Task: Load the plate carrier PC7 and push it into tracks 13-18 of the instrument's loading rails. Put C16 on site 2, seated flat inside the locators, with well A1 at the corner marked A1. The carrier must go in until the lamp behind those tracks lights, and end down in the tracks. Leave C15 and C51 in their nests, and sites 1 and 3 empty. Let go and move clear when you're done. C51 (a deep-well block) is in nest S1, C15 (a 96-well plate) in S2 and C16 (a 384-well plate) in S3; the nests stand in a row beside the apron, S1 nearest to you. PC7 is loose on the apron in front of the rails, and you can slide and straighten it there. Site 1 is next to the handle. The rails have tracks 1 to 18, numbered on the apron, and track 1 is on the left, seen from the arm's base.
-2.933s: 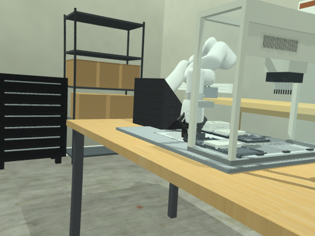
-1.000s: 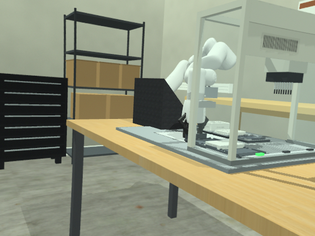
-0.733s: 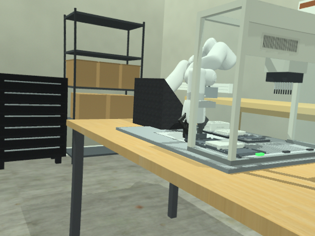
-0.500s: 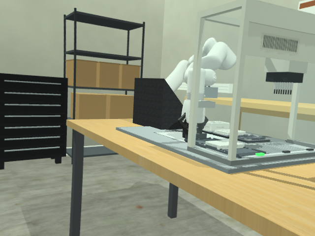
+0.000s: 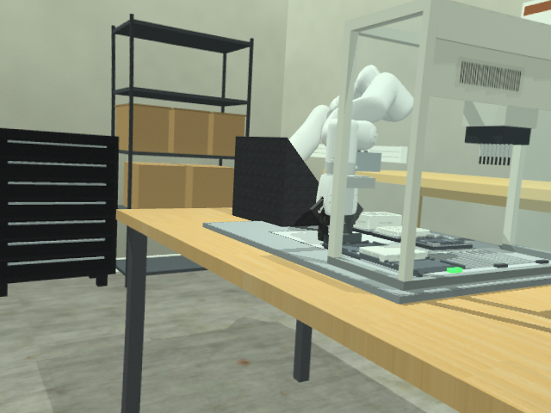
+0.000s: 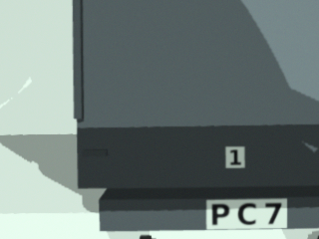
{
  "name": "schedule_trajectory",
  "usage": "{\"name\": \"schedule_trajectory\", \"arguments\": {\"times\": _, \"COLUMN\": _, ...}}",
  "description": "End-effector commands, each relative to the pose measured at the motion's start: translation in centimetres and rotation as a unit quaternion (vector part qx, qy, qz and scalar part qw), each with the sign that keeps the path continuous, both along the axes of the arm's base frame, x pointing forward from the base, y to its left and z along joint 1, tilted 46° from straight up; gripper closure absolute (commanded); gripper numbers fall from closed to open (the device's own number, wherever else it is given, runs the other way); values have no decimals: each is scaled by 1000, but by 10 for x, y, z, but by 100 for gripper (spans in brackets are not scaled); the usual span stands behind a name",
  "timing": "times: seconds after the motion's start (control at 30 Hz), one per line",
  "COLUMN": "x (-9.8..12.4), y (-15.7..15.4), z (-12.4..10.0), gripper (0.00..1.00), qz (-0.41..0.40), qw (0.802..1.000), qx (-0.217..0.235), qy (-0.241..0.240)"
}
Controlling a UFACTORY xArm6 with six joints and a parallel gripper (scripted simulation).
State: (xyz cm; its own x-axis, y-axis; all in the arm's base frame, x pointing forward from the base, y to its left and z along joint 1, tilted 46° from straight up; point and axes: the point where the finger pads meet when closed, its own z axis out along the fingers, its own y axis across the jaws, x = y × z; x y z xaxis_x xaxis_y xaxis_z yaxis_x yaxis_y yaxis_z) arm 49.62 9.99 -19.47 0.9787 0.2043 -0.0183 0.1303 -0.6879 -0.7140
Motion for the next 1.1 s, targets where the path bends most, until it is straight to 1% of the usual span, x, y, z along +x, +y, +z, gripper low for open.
{"name": "schedule_trajectory", "arguments": {"times": 0.0, "x": 2, "y": -3, "z": 3, "gripper": 18, "qz": -1, "qw": 1000, "qx": 0, "qy": -2}}
{"name": "schedule_trajectory", "arguments": {"times": 1.07, "x": 10, "y": -37, "z": 37, "gripper": 18, "qz": -1, "qw": 1000, "qx": -1, "qy": -2}}
